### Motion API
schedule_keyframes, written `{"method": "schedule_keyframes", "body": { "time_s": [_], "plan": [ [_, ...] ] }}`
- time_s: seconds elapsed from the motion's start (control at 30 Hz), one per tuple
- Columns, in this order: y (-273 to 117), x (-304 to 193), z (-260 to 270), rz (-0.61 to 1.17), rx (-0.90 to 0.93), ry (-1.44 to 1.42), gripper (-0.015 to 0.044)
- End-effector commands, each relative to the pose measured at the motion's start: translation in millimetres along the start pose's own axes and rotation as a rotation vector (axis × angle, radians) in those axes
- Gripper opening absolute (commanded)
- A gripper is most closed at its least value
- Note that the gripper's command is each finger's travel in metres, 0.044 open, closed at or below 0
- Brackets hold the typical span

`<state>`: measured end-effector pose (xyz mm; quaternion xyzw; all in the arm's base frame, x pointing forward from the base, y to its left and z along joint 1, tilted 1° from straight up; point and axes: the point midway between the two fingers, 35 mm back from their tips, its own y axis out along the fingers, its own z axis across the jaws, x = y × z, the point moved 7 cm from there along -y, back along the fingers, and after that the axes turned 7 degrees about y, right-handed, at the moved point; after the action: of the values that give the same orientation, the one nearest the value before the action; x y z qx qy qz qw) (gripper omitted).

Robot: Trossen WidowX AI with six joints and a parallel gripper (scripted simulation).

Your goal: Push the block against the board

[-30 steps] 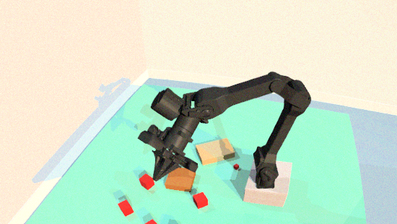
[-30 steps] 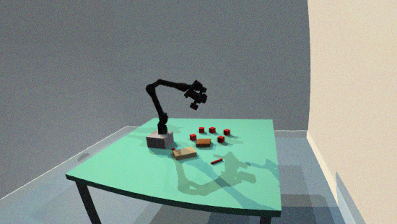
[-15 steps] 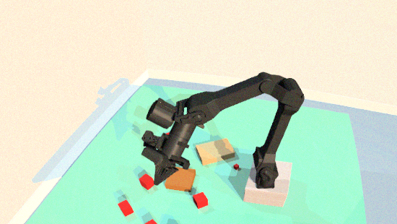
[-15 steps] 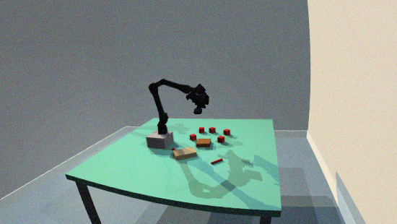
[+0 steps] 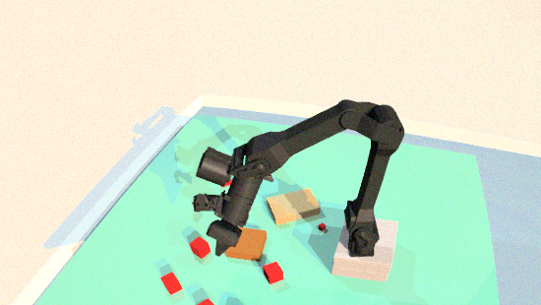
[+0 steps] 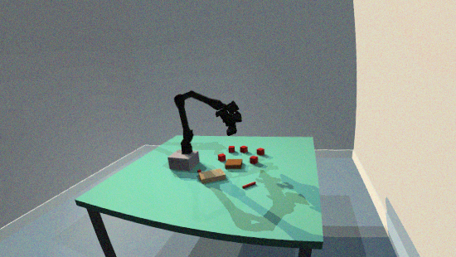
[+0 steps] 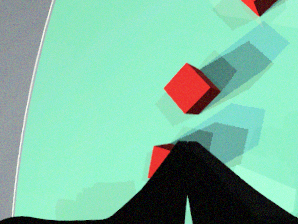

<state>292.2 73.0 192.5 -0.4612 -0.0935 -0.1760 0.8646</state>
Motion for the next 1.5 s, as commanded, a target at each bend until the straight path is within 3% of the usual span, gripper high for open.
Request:
{"method": "schedule_keyframes", "body": {
  "time_s": [0.0,0.8,1.47],
  "plan": [
    [6.6,-1.9,-10.4,0.026,-0.058,-0.115,0.0000],
    [32.6,-12.5,-55.6,0.282,-0.256,-0.796,0.0000],
    [47.4,-24.6,-89.0,0.625,-0.255,-1.371,0.0000]
  ]
}}
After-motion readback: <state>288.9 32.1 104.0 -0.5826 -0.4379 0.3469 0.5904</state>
